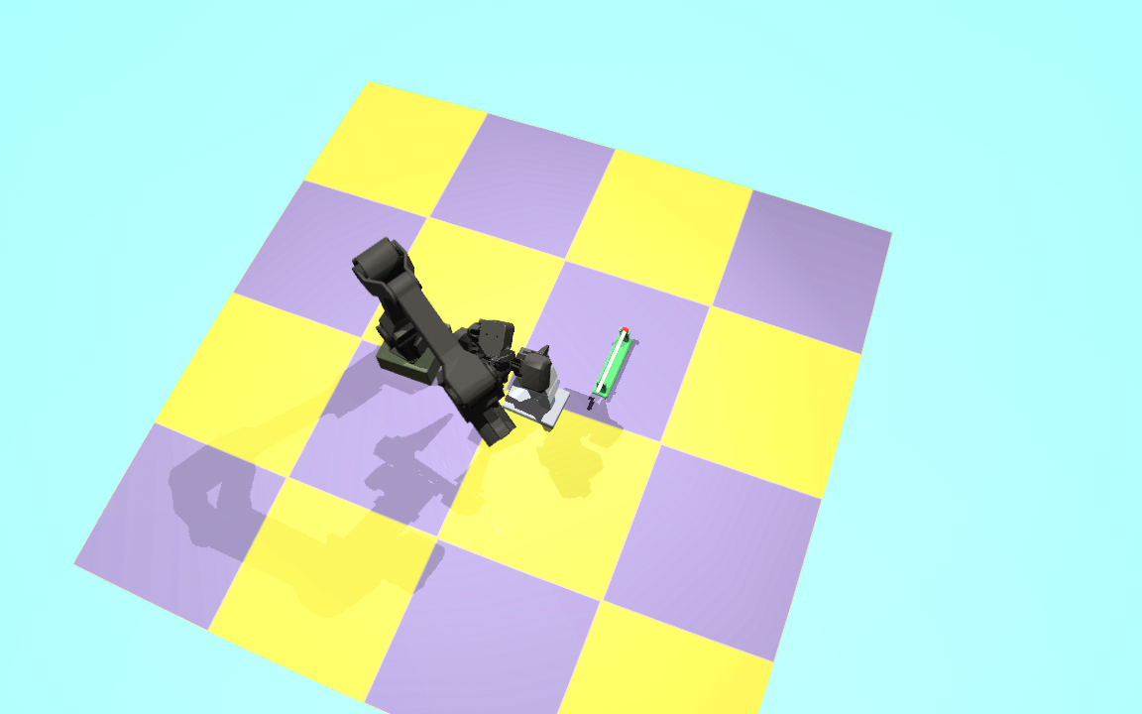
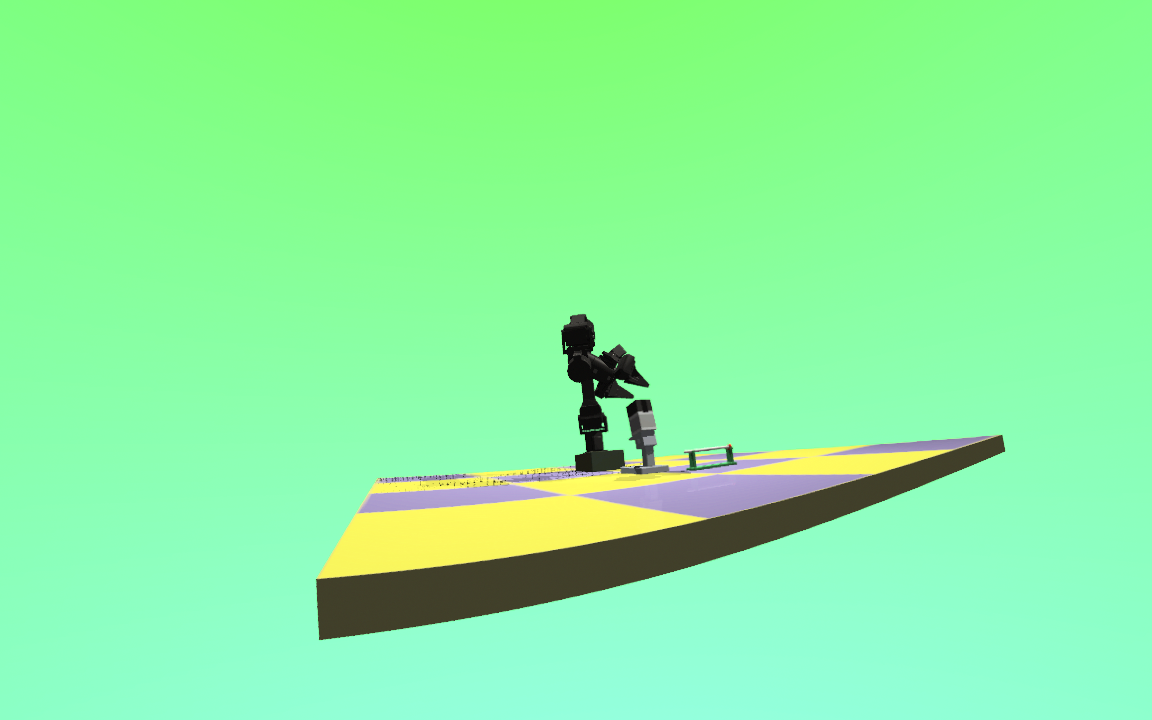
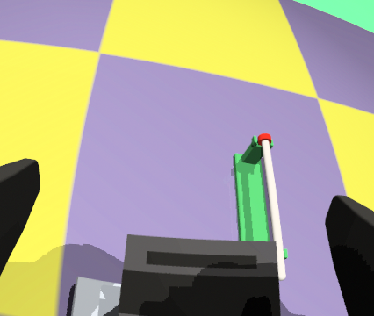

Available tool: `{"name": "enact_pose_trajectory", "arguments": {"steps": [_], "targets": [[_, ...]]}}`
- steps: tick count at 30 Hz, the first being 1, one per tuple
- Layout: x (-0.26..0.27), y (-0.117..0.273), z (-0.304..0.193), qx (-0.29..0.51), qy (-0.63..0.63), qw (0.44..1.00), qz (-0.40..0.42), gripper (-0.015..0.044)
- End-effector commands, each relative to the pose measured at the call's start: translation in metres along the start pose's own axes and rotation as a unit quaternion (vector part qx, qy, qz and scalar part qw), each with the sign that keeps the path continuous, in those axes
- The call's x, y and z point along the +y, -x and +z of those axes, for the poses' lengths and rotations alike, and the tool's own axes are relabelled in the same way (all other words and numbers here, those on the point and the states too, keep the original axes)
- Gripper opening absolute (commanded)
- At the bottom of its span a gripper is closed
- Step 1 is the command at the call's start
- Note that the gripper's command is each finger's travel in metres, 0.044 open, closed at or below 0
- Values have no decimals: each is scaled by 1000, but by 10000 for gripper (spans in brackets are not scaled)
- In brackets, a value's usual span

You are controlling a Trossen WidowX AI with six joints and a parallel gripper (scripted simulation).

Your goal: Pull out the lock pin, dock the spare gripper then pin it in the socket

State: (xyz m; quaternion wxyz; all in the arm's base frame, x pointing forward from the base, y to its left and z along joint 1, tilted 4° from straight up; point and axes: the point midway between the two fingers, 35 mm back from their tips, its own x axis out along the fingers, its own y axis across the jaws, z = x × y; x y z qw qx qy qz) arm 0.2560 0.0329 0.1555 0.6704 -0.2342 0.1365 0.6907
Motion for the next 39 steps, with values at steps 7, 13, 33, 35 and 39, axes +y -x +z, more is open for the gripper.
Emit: {"name": "enact_pose_trajectory", "arguments": {"steps": [7, 13, 33, 35, 39], "targets": [[-3, 7, 19, 13, -1, 1000, -19, 440], [-3, 11, 29, 20, -1, 999, -30, 440], [31, -56, 86, 15, -2, 999, -34, 180], [32, -62, 90, 22, 1, 999, -34, 180], [32, -65, 91, 27, 1, 999, -34, 180]]}}
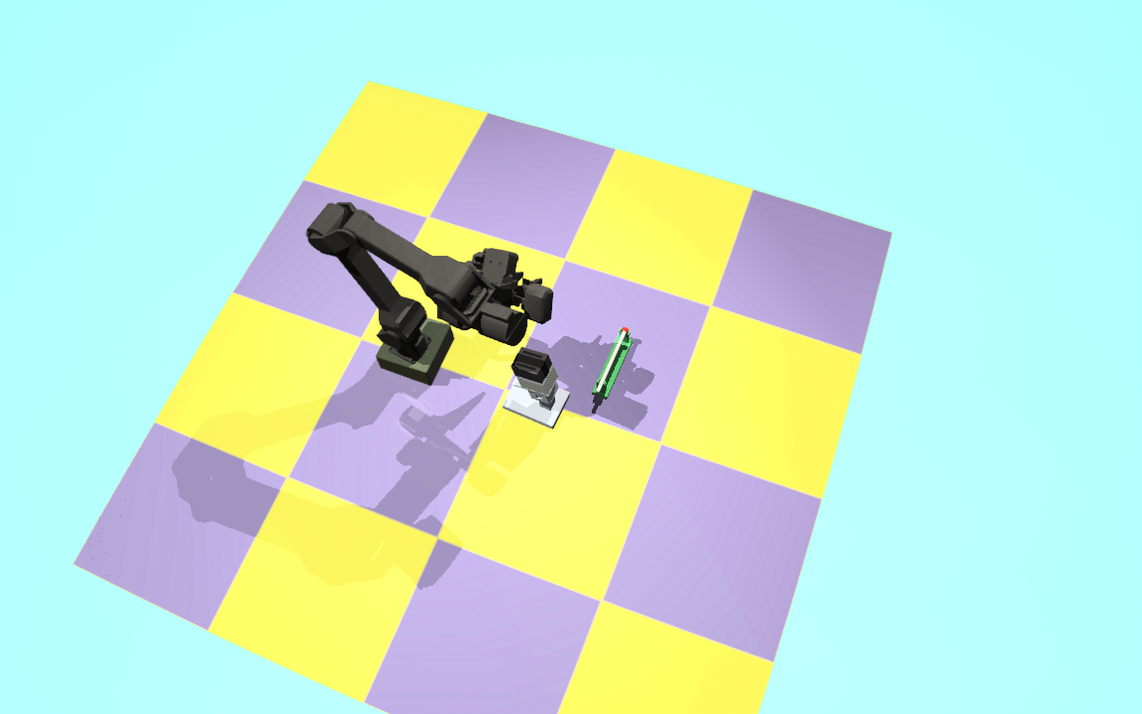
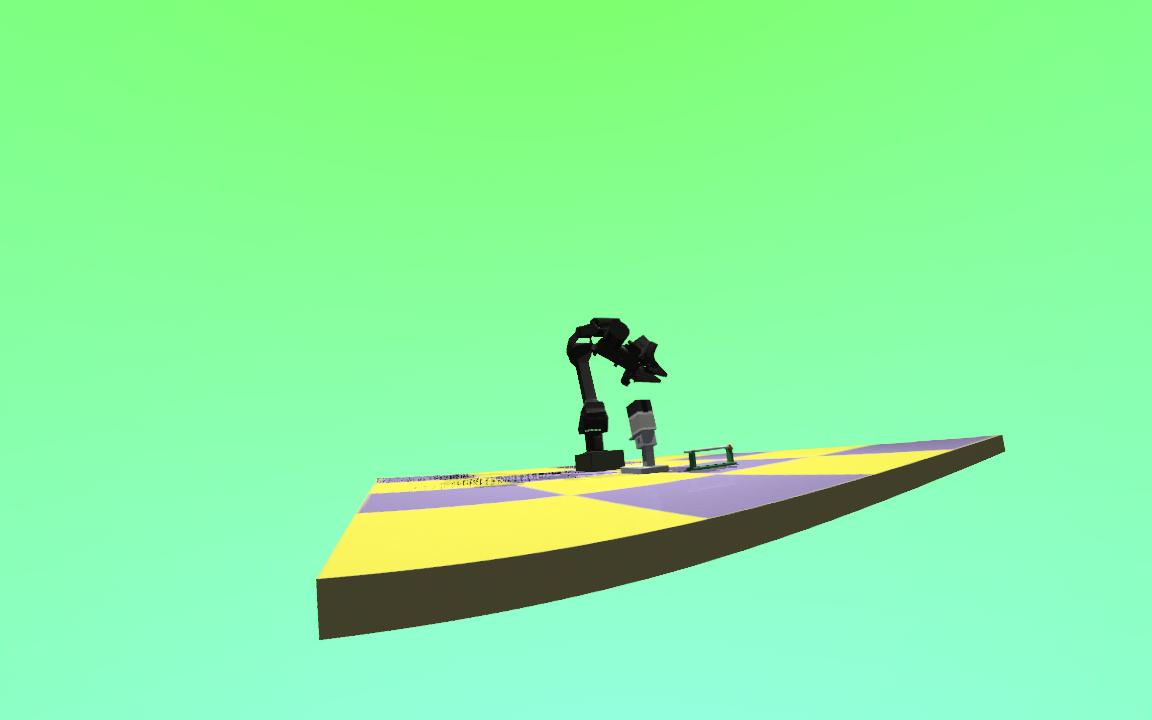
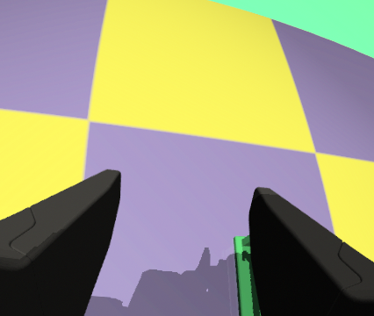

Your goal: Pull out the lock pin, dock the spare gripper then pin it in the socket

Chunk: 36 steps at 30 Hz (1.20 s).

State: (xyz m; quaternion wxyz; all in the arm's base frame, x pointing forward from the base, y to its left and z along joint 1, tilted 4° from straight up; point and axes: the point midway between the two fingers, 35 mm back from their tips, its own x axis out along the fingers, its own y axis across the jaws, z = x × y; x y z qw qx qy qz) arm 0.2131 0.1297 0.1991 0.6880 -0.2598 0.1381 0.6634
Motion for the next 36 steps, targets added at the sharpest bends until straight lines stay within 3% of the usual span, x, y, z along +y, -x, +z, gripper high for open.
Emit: {"name": "enact_pose_trajectory", "arguments": {"steps": [1, 4, 11, 24, 36], "targets": [[0, -5, -1, 10, -9, 1000, 3, 180], [-11, -10, -6, 52, -26, 998, 24, 180], [-55, -38, -29, 233, -61, 966, 92, 180], [-127, -106, -68, 548, 3, 827, 128, 180], [-135, -110, -77, 574, 16, 809, 125, 180]]}}
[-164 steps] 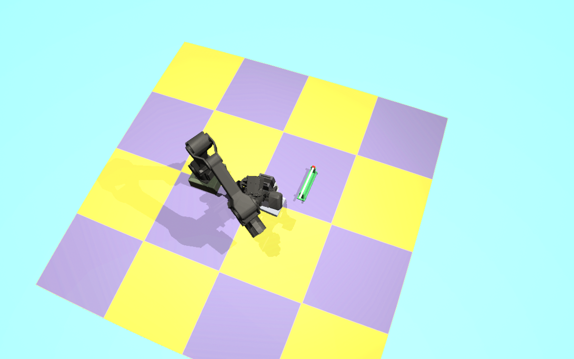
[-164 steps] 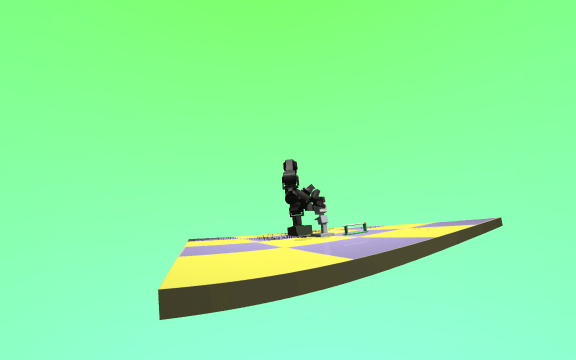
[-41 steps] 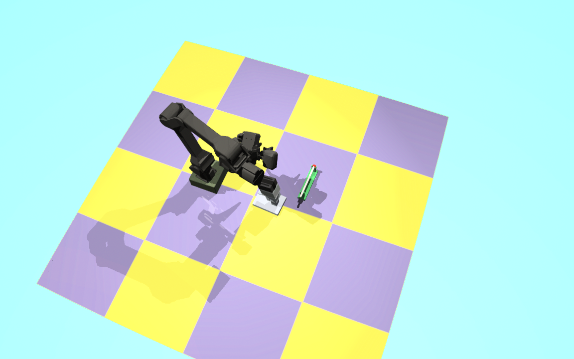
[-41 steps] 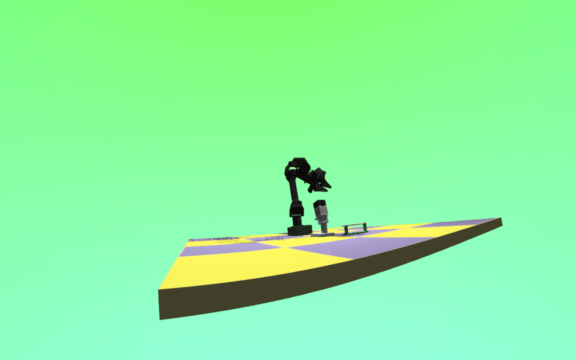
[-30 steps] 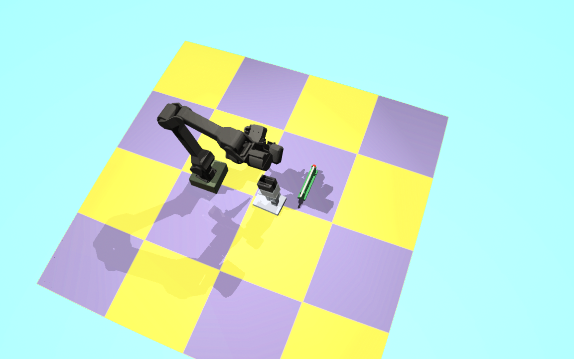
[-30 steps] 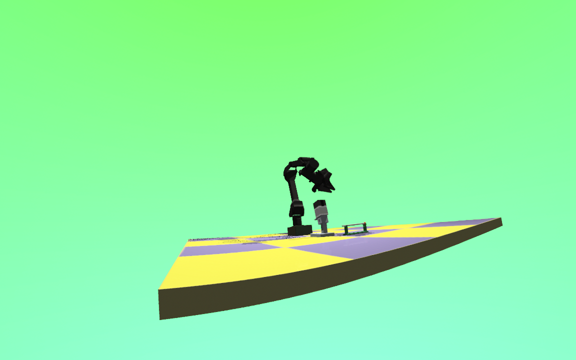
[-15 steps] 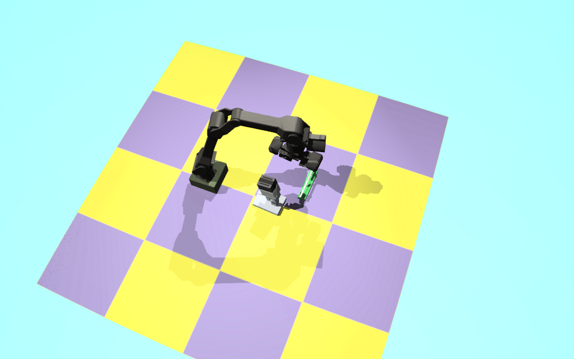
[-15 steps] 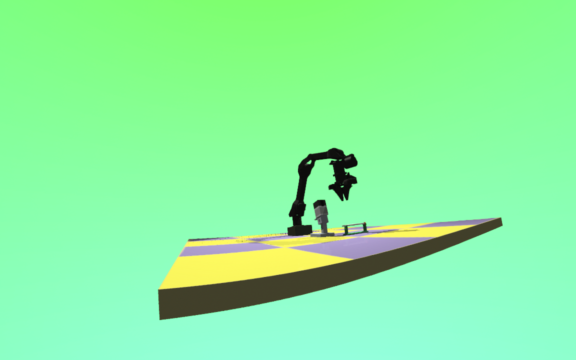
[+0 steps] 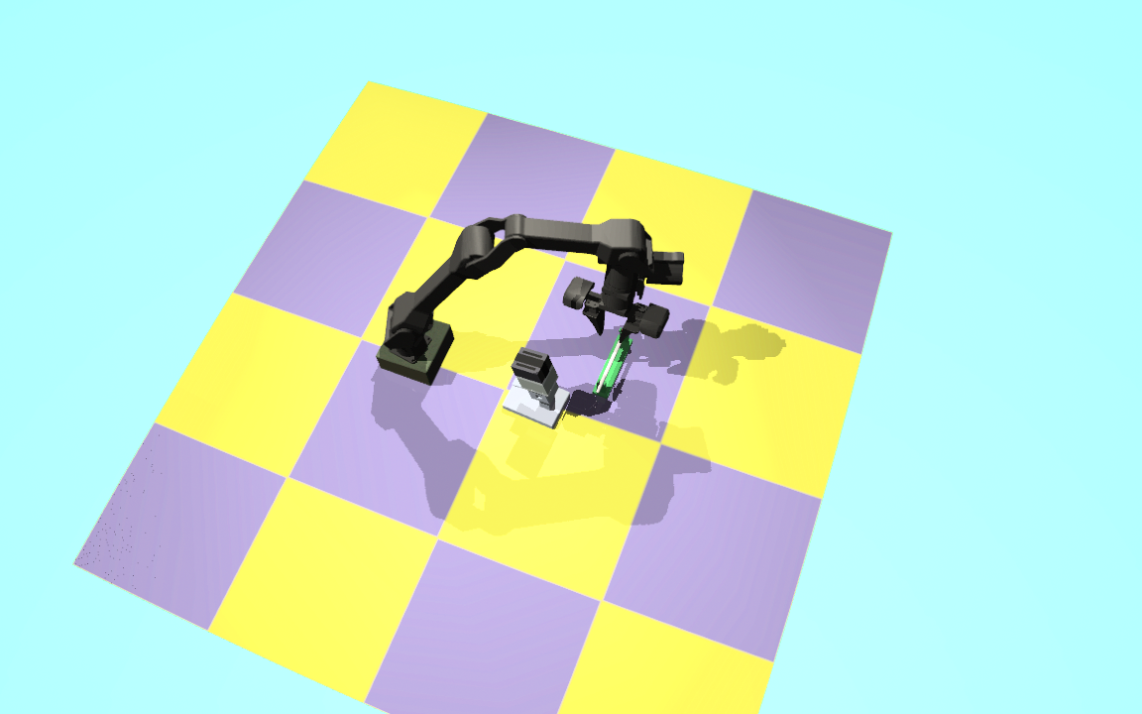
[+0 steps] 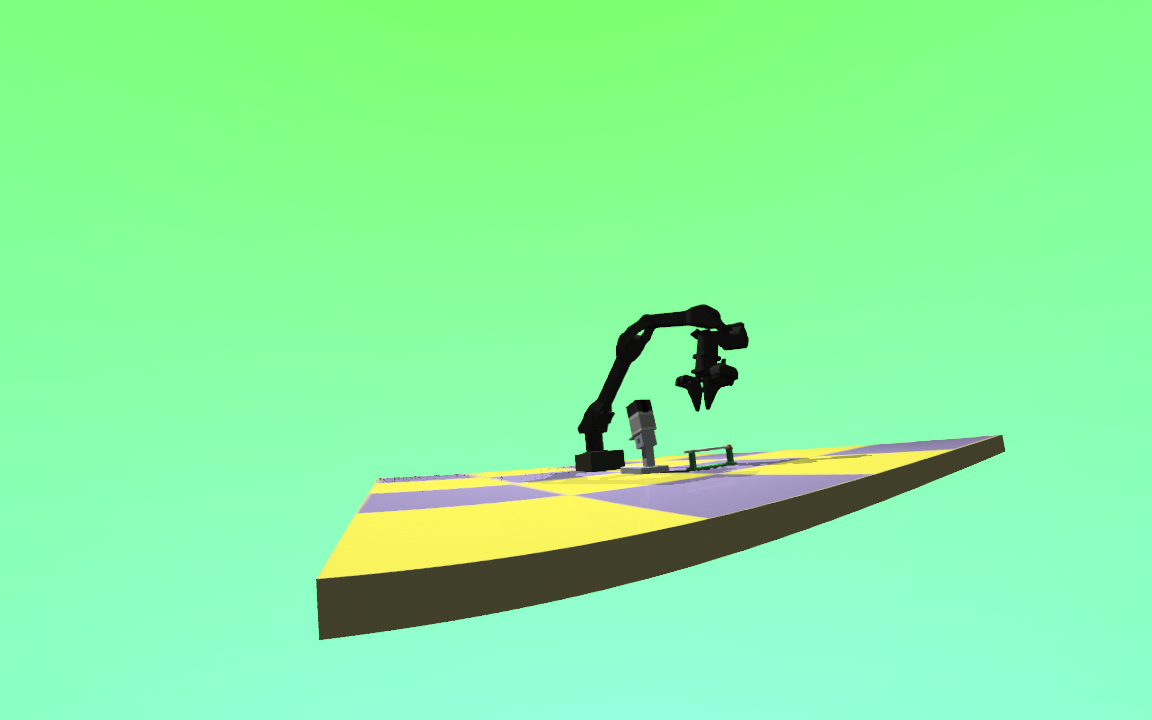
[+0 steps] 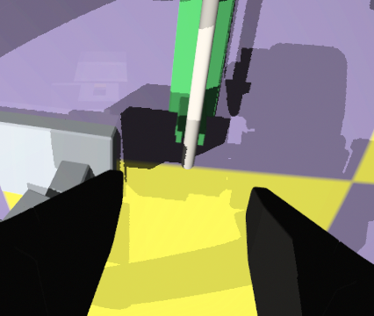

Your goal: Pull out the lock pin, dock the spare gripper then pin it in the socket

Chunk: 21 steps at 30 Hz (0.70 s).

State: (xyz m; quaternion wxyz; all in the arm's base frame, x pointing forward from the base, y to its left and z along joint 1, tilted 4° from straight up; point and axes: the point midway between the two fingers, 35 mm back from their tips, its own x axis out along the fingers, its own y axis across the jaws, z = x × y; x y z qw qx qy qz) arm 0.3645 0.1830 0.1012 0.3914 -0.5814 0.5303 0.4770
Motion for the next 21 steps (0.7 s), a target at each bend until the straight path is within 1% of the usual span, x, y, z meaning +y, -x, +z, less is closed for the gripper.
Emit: {"name": "enact_pose_trajectory", "arguments": {"steps": [1, 13, 21], "targets": [[-2, -4, 1, 2, 2, 1000, -3, 180], [-3, -68, 21, 1, 2, 1000, -3, 180], [-3, -77, 24, 1, 2, 1000, -3, 180]]}}
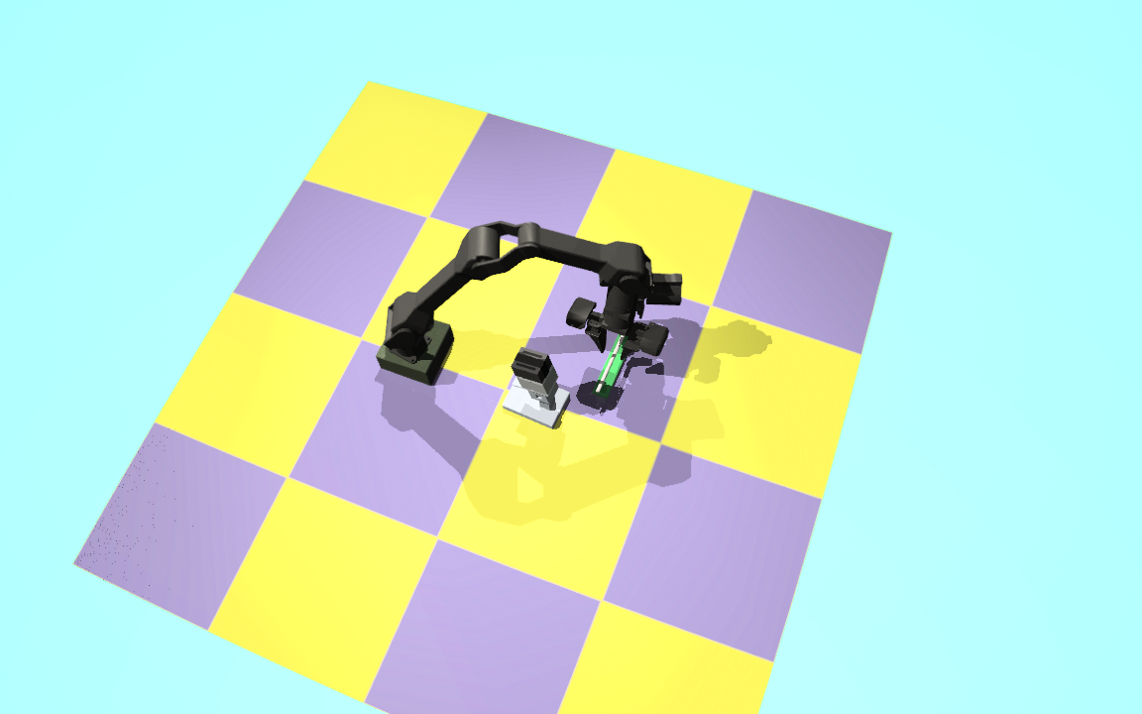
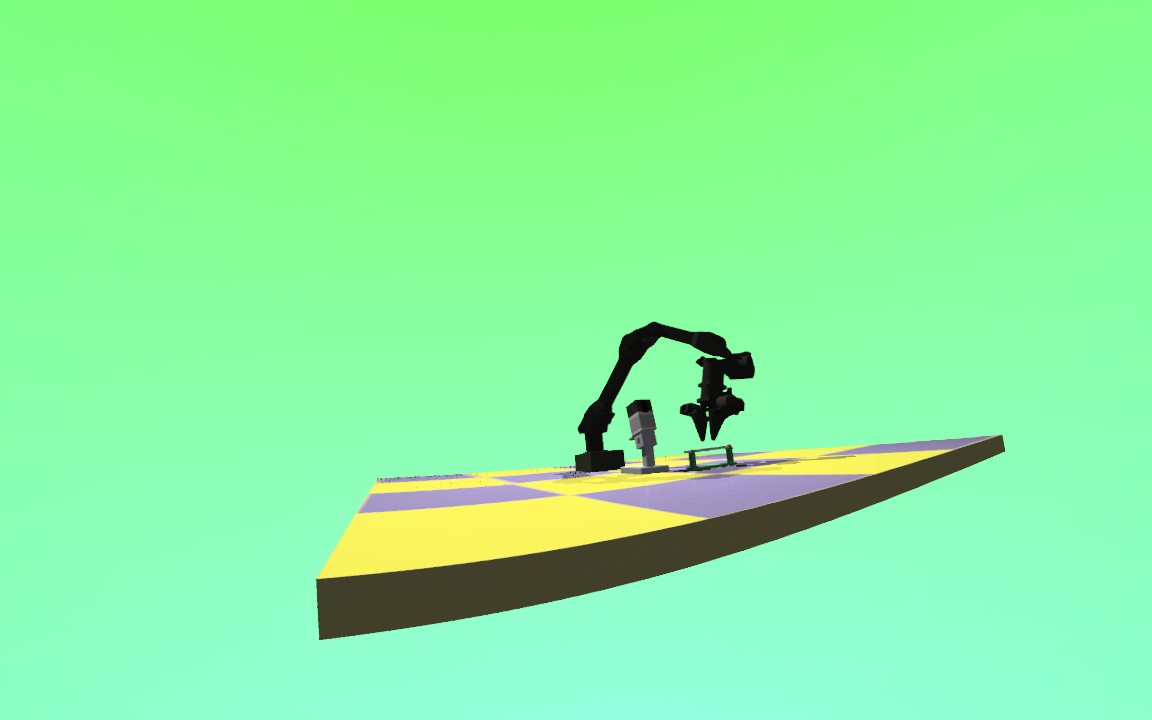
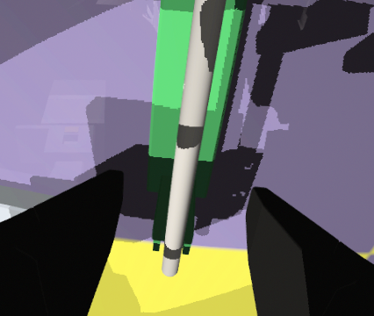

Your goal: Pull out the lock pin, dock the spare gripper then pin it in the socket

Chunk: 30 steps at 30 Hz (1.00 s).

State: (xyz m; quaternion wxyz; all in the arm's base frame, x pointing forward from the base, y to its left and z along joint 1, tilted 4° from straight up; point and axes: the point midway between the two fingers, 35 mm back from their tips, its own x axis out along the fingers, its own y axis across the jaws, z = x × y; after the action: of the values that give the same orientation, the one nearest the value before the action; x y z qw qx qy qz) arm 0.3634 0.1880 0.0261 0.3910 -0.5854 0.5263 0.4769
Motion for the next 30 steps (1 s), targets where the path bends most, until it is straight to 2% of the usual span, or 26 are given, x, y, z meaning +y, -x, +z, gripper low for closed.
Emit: {"name": "enact_pose_trajectory", "arguments": {"steps": [1, 30], "targets": [[1, -7, 1, 1, -2, 1000, 1, 180], [1, -52, 12, 1, -2, 1000, 1, 180]]}}
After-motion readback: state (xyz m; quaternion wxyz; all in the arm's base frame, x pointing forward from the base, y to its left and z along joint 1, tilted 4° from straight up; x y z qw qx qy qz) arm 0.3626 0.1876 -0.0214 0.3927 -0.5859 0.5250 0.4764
